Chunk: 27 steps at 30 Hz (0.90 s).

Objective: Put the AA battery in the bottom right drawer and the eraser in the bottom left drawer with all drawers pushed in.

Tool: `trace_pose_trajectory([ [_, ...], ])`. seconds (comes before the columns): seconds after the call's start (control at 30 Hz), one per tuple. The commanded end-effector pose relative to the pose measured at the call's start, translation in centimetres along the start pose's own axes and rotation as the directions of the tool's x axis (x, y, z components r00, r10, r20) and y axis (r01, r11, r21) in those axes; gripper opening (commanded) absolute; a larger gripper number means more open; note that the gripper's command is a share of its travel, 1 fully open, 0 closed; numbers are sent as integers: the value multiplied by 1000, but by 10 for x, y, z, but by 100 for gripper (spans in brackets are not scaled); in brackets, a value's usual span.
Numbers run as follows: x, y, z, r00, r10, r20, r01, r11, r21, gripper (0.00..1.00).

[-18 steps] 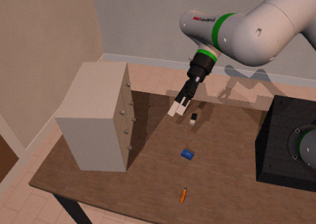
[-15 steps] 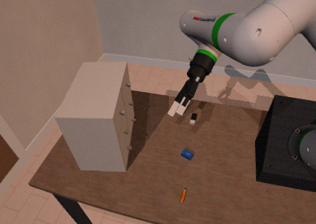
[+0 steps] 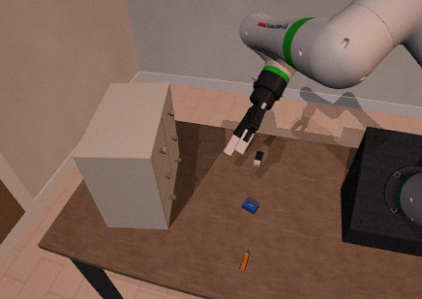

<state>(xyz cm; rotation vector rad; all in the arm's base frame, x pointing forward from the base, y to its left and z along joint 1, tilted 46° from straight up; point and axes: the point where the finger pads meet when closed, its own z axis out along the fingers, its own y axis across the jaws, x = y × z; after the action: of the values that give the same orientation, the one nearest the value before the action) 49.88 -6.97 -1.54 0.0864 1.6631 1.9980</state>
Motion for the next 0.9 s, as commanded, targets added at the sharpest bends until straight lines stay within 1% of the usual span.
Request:
trace_pose_trajectory([
  [0.0,0,1,-2,1000,5,-20,-5,1000,13,100],
  [0.03,0,4,-7,998,17,-60,-15,999,41,100],
  [0.07,0,9,-16,992,38,-120,-28,995,91,100],
  [0.1,-2,16,-31,979,71,-192,-39,985,167,100],
  [0.13,-7,25,-50,969,95,-229,-40,972,230,100],
  [0.17,-7,25,-50,961,109,-254,-41,965,257,100],
  [0.2,-7,25,-50,958,115,-263,-42,962,269,100],
  [0.23,-16,38,-75,947,142,-290,-36,939,342,100],
  [0.27,-16,38,-75,936,162,-313,-34,925,378,100],
  [0.3,-16,38,-75,933,167,-319,-33,922,386,100],
  [0.33,-28,53,-102,922,197,-332,-20,884,467,100],
  [0.37,-28,53,-102,911,219,-349,-15,864,503,100],
  [0.4,-28,53,-102,910,220,-350,-14,862,506,100],
  [0.43,-43,71,-129,902,252,-352,4,808,589,100],
  [0.5,-43,71,-129,902,252,-352,4,808,589,100],
  [0.53,-57,90,-152,887,302,-350,32,715,698,100],
  [0.57,-57,90,-152,887,302,-350,32,715,698,100],
  [0.6,-68,106,-169,884,323,-337,49,653,756,100],
  [0.63,-68,106,-169,884,323,-337,49,653,756,100],
  [0.67,-76,116,-180,885,334,-325,59,611,789,100],
  [0.7,-76,116,-180,885,334,-325,59,611,789,100],
  [0.73,-79,121,-184,885,338,-319,63,593,803,100],
  [0.87,-80,122,-185,885,339,-318,64,590,805,100],
])
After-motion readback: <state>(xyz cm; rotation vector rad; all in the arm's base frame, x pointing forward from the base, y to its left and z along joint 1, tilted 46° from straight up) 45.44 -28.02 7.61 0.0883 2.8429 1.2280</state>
